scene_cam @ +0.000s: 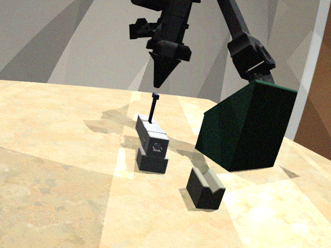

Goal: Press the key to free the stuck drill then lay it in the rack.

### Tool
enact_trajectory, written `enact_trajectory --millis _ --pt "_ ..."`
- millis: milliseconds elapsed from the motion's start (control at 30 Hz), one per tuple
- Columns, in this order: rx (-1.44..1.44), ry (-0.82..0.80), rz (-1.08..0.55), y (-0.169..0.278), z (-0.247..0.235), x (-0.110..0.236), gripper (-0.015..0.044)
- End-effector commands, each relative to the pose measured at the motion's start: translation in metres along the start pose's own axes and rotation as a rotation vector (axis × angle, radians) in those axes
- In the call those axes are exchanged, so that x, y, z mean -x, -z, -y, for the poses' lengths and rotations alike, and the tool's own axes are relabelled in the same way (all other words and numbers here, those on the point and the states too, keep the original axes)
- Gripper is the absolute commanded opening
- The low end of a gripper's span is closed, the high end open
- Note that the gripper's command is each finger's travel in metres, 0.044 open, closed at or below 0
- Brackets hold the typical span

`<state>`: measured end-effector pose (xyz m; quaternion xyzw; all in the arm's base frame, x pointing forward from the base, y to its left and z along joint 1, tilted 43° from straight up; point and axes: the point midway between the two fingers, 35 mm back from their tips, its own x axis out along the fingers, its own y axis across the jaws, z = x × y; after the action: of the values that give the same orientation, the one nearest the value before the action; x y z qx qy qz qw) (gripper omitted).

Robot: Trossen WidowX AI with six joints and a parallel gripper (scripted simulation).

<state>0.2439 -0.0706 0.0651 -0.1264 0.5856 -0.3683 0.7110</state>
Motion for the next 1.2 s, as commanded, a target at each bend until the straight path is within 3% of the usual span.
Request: enact_trajectory --millis 0,1167 --pt "0.005 0.003 -0.003 0.000 0.000 -0.002 0.0000" --pt "0.015 0.011 -0.011 0.008 0.004 -0.016 0.0000"
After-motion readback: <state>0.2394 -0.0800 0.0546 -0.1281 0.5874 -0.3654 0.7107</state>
